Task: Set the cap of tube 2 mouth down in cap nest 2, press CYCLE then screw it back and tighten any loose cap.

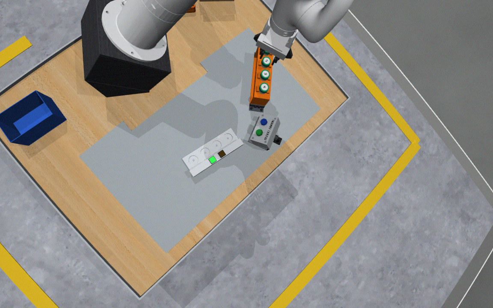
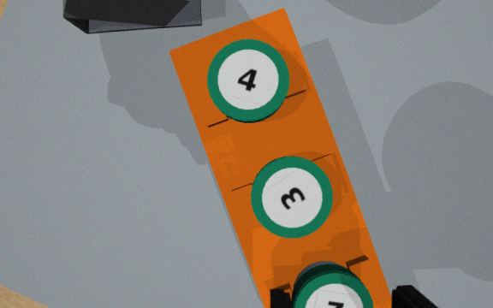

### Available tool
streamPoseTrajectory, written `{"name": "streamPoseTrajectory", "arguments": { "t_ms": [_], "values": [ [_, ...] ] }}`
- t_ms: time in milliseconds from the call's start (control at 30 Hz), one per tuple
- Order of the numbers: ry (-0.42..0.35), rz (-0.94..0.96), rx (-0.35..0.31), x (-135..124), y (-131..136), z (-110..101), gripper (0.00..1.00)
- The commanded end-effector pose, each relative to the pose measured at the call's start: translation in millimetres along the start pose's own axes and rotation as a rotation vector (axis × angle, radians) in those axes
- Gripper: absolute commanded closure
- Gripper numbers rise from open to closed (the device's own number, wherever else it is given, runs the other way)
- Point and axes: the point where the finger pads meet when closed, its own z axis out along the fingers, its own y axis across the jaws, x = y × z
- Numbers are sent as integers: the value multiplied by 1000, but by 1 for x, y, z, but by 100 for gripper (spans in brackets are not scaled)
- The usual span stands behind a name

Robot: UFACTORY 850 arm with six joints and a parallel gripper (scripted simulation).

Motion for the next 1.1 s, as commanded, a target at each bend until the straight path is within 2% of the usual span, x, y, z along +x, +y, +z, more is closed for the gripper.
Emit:
{"name": "streamPoseTrajectory", "arguments": {
  "t_ms": [0,200,300,333,400,433,500,767,1067],
  "values": [
    [-7,2,-11,-1,0,-15,54],
    [-7,2,-11,0,0,-19,54],
    [-8,-248,-10,-24,8,-20,54],
    [-8,-248,-10,-24,8,-20,54],
    [-9,-406,-9,-40,14,-20,54],
    [-9,-415,-9,-40,14,-20,54],
    [-11,-572,-9,-50,17,-20,54],
    [-10,-586,-9,-50,17,-20,54],
    [-10,-586,-9,-50,17,7,54]
  ]
}}
